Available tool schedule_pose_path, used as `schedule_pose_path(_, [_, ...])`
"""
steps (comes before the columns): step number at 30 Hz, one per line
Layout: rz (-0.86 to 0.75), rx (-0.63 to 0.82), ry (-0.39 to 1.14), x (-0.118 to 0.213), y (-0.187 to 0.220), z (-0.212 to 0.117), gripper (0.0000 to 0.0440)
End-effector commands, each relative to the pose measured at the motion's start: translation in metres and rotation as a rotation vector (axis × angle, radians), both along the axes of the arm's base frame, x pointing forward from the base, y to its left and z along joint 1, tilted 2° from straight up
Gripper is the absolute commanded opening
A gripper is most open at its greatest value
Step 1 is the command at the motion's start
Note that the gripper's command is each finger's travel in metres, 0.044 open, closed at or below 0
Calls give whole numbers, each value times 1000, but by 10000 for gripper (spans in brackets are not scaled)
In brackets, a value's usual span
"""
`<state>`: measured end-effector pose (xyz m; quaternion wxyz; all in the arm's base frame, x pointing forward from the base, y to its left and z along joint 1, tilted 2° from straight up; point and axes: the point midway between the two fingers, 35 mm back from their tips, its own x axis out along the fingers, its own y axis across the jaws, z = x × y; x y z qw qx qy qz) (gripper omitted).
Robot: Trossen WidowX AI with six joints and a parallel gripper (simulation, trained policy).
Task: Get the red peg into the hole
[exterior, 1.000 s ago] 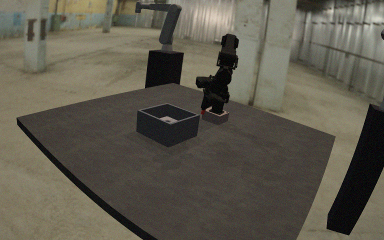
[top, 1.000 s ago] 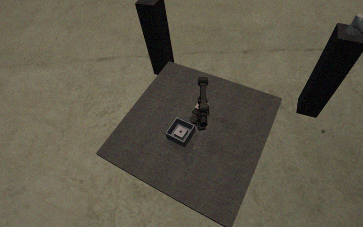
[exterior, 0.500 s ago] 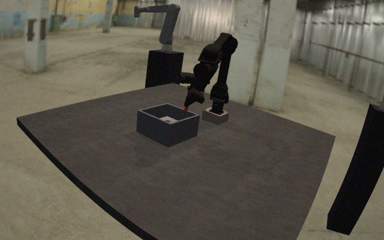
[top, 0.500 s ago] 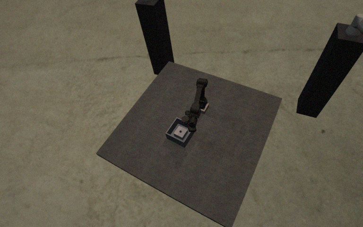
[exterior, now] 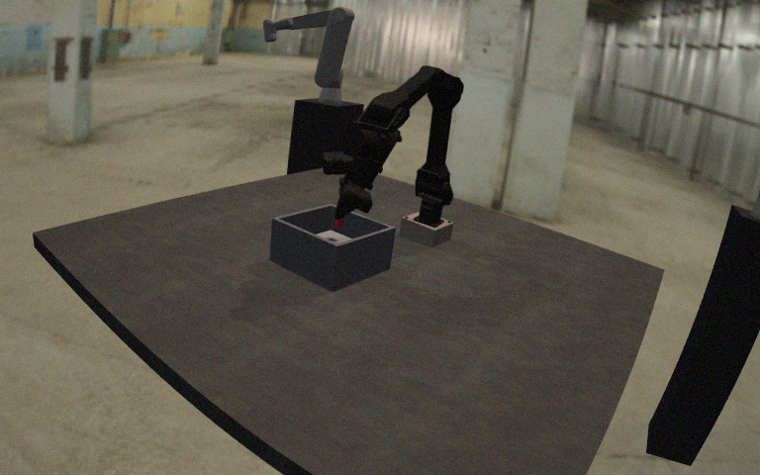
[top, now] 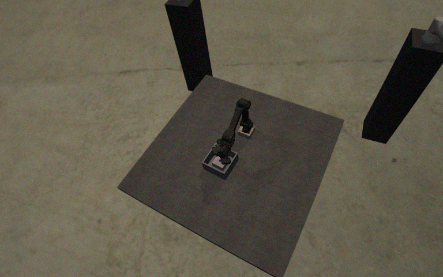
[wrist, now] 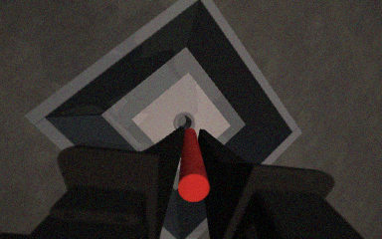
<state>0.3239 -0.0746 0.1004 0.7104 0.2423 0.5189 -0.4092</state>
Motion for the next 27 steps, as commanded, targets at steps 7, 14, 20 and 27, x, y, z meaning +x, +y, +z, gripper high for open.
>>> schedule_pose_path(7, [85,60,51,9,-10,-32,63])
schedule_pose_path(14, [123,97,72,19,-18,-44,209])
schedule_pose_path(20, [145,135,49,38,-21,-35,366])
schedule_pose_path(27, [188,192,14,66,-17,-20,440])
